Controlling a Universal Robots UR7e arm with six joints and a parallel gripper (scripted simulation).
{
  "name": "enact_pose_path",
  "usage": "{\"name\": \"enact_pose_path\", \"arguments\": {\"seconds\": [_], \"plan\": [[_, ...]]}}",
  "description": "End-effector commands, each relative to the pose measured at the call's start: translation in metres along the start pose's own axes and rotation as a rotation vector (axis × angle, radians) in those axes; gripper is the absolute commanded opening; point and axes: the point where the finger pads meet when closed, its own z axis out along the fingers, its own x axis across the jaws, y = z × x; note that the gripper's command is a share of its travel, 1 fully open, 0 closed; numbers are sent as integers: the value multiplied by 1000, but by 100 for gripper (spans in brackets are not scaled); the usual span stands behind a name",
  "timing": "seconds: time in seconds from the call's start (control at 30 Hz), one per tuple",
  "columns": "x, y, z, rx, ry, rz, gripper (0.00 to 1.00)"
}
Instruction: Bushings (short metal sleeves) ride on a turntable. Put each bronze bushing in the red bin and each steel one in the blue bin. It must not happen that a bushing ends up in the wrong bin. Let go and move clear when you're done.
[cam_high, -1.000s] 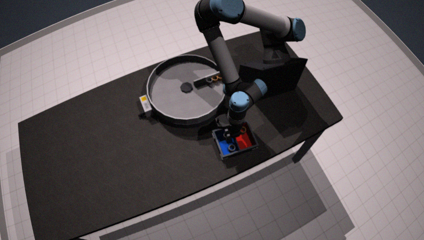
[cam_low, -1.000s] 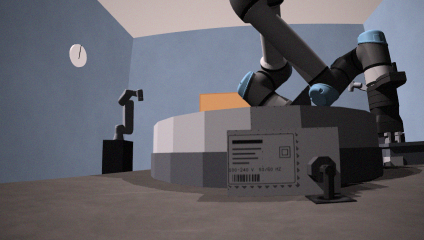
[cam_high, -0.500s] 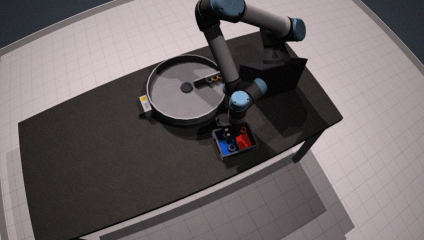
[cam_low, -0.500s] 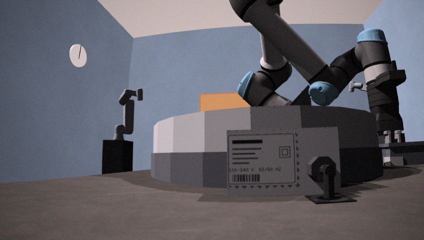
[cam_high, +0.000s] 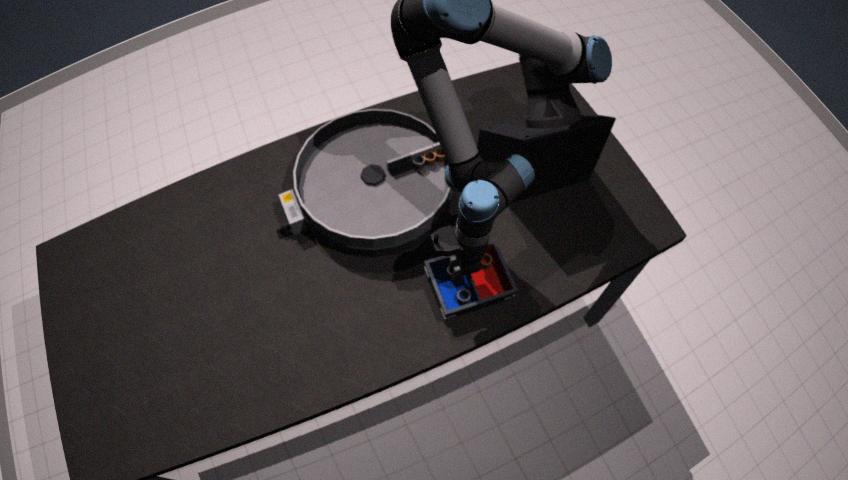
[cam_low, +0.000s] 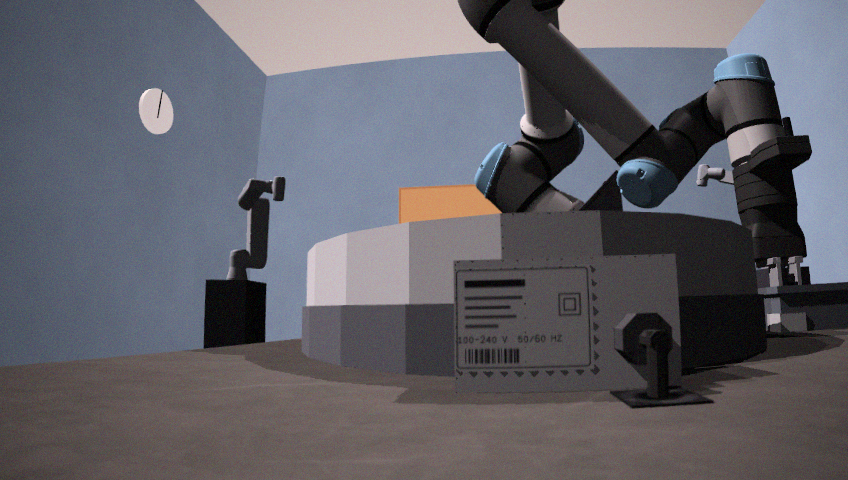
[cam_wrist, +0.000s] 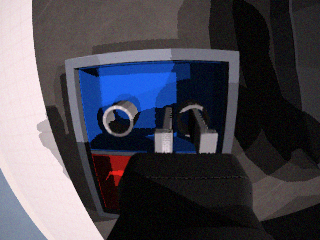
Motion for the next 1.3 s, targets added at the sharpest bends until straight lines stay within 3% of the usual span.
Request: {"name": "enact_pose_path", "arguments": {"seconds": [0.0, 1.27], "plan": [[0, 0, -2, 1, -1, 0, 42], [0, 0, -12, 1, -1, 0, 42]]}}
